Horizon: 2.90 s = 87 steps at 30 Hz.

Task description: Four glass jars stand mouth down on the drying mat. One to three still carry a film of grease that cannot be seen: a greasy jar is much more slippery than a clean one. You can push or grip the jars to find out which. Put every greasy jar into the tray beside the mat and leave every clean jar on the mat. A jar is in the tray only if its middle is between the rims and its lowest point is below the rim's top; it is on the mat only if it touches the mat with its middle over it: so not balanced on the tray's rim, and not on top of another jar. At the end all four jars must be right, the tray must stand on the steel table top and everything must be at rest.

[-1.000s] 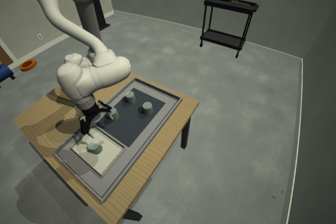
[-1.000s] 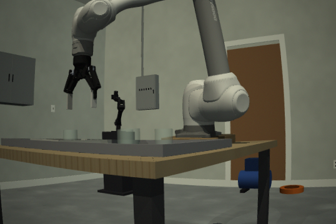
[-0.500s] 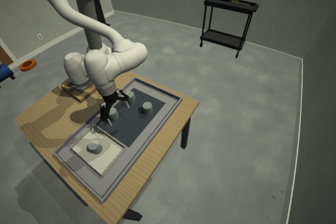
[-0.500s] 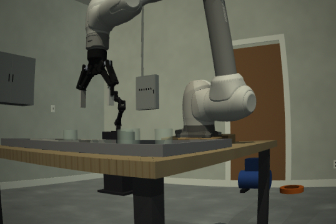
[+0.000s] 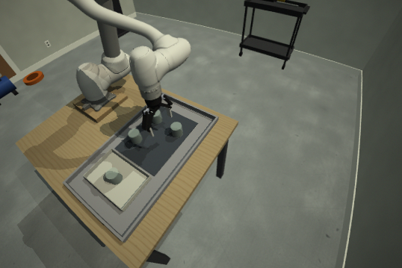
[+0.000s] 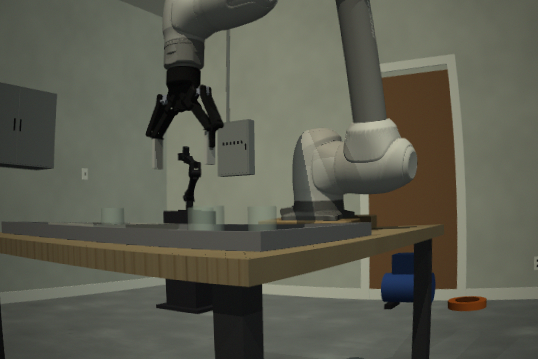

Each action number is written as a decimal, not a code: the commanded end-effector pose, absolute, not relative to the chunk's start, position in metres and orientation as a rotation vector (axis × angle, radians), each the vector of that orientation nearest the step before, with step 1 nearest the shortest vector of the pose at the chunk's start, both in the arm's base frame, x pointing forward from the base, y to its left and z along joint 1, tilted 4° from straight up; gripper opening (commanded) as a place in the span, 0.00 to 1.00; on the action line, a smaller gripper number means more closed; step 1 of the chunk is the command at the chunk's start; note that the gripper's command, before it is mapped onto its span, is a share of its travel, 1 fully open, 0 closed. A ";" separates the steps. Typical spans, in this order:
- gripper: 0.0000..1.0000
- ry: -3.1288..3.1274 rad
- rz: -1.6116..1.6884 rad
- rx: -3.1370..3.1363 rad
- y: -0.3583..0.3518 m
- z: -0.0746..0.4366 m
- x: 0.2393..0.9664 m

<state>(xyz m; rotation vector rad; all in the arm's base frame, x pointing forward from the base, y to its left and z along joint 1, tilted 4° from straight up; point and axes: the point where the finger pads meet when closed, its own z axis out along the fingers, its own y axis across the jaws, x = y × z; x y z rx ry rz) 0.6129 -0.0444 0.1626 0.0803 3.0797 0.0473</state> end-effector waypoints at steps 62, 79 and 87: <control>1.00 3.080 0.046 0.082 0.042 0.049 0.645; 0.60 3.080 0.046 0.082 0.042 0.049 0.645; 0.57 3.080 0.046 0.082 0.042 0.049 0.645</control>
